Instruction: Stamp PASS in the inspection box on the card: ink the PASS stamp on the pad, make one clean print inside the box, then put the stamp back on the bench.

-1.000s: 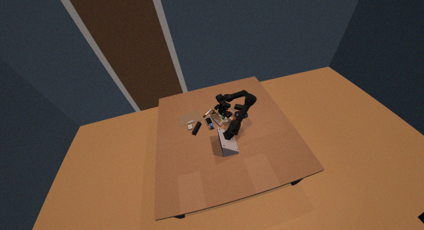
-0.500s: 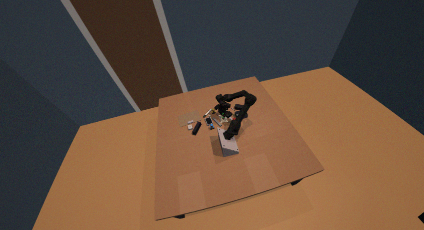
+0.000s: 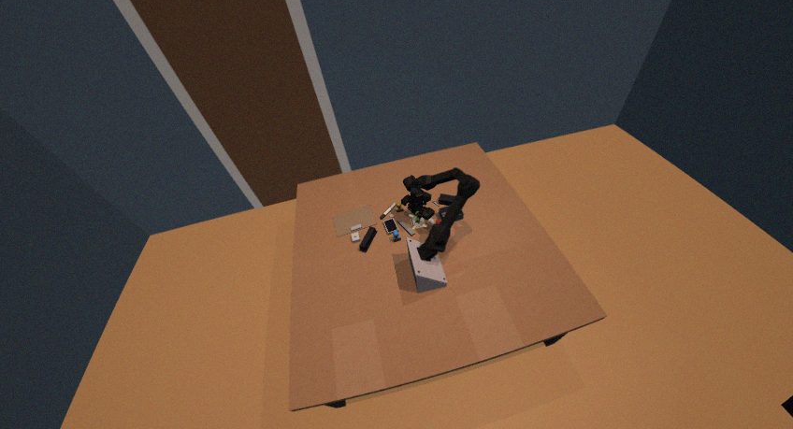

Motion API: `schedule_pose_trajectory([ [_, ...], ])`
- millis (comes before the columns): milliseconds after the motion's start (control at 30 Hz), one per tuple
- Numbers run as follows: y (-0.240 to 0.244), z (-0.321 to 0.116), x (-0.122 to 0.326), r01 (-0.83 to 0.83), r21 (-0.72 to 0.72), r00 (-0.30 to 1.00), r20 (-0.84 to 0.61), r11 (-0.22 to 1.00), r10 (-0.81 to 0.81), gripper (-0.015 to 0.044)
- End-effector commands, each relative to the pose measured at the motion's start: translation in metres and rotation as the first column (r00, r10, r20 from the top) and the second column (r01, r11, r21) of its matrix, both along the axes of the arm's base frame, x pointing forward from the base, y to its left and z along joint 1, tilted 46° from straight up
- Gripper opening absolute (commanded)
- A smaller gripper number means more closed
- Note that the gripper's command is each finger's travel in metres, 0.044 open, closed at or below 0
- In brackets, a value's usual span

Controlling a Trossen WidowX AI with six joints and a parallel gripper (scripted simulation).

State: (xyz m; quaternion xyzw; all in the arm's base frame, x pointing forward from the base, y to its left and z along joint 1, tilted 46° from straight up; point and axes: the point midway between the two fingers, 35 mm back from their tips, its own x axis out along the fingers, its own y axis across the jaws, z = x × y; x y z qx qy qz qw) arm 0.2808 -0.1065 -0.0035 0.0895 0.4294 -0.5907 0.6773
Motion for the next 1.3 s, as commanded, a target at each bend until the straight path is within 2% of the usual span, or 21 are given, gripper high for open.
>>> schedule_pose_trajectory([
  [0,0.002,0.002,0.001,0.002,-0.002,1.000,0.007,1.000,-0.002,0.0000],
  [1267,0.037,0.035,0.007,0.002,0.002,1.000,0.007,1.000,-0.002,0.0000],
])
